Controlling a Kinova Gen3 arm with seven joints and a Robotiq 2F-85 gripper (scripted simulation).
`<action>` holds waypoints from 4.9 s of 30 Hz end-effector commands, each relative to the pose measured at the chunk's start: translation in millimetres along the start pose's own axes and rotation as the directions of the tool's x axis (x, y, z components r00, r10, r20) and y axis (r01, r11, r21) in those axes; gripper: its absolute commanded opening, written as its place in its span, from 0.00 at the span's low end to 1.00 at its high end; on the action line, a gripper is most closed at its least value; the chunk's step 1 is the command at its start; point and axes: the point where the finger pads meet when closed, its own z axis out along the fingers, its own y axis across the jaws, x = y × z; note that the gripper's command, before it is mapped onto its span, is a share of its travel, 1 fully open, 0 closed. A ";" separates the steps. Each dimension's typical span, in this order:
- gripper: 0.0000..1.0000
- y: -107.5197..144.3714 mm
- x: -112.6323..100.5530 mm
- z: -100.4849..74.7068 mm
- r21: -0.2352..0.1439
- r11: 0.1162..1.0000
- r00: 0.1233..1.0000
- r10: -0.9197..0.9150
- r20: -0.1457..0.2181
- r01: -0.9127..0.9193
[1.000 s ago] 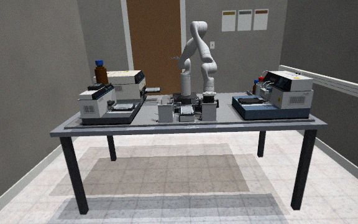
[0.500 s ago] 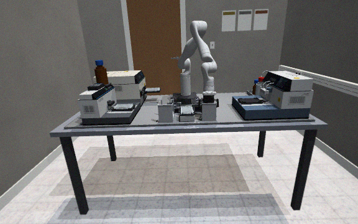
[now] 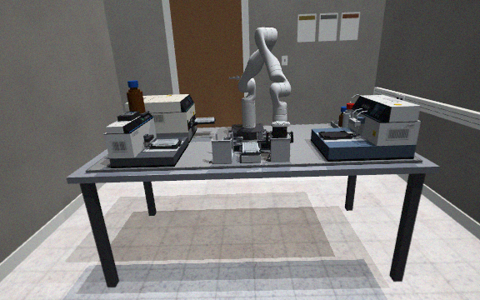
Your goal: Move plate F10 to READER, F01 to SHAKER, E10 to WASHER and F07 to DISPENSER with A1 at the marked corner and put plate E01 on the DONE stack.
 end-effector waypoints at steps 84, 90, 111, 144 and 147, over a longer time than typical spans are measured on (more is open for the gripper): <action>0.94 0.0 0.4 -27.9 0.000 1.000 1.000 0.004 -0.001 -0.004; 0.94 0.0 0.5 -32.0 0.000 1.000 1.000 0.004 -0.001 -0.004; 0.94 0.0 0.5 -44.7 0.000 1.000 1.000 0.004 -0.001 -0.004; 0.94 0.1 0.6 -64.1 0.000 1.000 1.000 0.004 -0.001 -0.004; 0.94 0.1 0.6 -66.1 0.000 1.000 1.000 0.004 -0.001 -0.004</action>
